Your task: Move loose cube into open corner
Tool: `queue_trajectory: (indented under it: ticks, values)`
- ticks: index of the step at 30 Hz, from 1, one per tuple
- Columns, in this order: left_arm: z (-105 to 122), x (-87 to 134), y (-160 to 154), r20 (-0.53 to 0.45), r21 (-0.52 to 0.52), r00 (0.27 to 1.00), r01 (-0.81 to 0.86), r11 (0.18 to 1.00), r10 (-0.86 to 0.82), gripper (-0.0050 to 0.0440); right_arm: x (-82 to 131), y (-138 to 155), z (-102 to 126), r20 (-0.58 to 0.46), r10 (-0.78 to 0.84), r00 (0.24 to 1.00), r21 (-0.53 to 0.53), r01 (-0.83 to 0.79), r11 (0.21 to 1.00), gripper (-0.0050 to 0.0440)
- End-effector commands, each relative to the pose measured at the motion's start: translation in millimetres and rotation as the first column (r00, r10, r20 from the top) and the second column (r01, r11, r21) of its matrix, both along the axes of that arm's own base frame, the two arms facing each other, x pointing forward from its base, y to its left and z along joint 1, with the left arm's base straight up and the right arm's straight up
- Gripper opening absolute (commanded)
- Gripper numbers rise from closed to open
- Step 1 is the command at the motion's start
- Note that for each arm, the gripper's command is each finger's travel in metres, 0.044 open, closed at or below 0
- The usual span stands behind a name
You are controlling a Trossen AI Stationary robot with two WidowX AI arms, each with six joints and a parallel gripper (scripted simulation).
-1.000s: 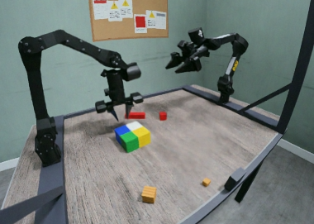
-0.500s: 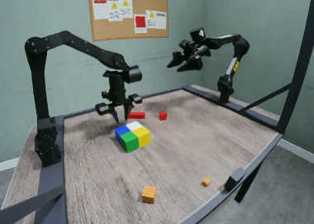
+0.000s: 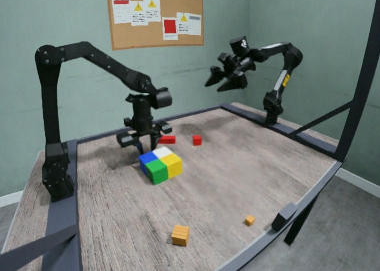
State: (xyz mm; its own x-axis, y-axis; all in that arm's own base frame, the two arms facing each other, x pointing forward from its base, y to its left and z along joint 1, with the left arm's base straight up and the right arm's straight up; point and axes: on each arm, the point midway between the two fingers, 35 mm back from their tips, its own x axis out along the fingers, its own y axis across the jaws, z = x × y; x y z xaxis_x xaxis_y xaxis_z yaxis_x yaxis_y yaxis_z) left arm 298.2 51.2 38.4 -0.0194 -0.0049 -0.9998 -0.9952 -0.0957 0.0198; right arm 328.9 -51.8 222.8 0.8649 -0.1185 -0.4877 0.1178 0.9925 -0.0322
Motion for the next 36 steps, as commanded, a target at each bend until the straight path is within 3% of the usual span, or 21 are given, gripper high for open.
queue_trajectory:
  ticks: [1, 4, 24, 34, 36]
  values:
    - [0, 7, -1, 0.027, 0.006, 1.000, 0.001, 1.000, -0.001, 0.0178, -2, 0, 7, 0.028, 0.008, 1.000, -0.008, -0.008, 1.000, 0.0400]
    - [2, 14, -1, 0.043, 0.009, 0.999, 0.001, 1.000, -0.001, 0.0178, -3, 1, 3, 0.023, 0.010, 1.000, -0.006, -0.010, 1.000, 0.0400]
    - [4, 10, -25, 0.048, 0.007, 0.999, 0.001, 1.000, -0.001, 0.0178, -1, 0, 5, 0.025, 0.007, 1.000, -0.006, -0.007, 1.000, 0.0400]
    - [9, 11, 2, 0.056, 0.012, 0.998, 0.003, 1.000, -0.003, 0.0178, -1, 0, 5, 0.025, 0.007, 1.000, -0.006, -0.007, 1.000, 0.0400]
    - [12, 11, 1, 0.063, 0.019, 0.998, 0.011, 1.000, -0.012, 0.0226, 0, 2, 10, 0.039, 0.016, 0.999, -0.010, -0.016, 1.000, 0.0400]
